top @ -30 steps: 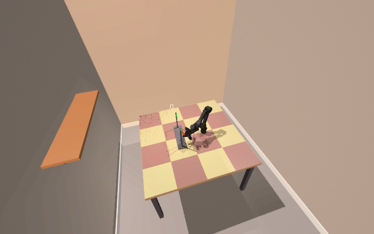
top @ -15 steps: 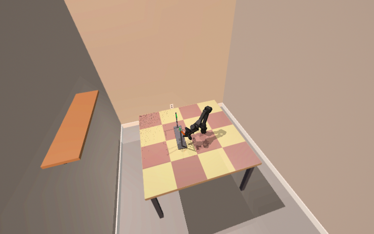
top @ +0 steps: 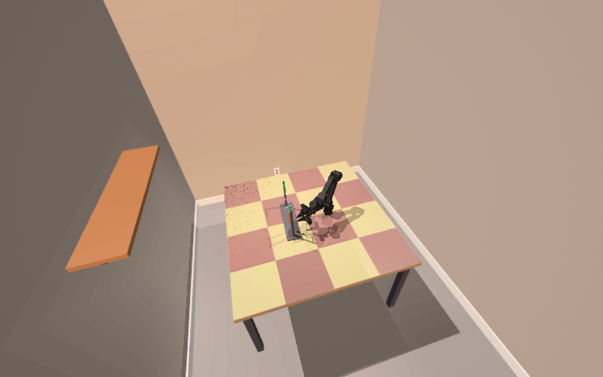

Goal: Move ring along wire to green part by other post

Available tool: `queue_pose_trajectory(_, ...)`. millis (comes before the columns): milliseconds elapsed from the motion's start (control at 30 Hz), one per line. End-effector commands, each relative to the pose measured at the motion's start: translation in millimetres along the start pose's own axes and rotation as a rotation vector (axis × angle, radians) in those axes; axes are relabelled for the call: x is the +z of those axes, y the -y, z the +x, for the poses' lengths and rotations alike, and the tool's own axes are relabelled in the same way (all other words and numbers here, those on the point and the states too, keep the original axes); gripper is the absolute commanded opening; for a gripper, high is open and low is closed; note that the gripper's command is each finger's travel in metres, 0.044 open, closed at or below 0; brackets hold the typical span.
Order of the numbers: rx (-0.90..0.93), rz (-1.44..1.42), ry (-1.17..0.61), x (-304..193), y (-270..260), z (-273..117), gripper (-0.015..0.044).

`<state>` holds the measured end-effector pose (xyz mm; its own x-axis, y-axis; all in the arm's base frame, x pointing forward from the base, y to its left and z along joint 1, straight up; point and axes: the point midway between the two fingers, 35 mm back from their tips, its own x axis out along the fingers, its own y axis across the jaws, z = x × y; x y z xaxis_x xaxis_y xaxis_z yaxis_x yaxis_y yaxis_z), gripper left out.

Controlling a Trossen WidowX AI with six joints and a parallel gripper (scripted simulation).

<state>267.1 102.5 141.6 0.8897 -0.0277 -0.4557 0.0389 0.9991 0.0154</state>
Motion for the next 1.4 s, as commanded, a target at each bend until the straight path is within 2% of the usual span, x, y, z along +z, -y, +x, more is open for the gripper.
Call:
queue_pose_trajectory(0,0.000,0.009,0.008,2,1,-15,0.0160)
queue_pose_trajectory(200,-0.001,0.009,0.009,1,3,-29,0.0160)
queue_pose_trajectory(1233,-0.001,0.009,0.009,1,3,-29,0.0160)
queue_pose_trajectory(1367,0.001,0.007,0.002,0,0,-49,0.0265)
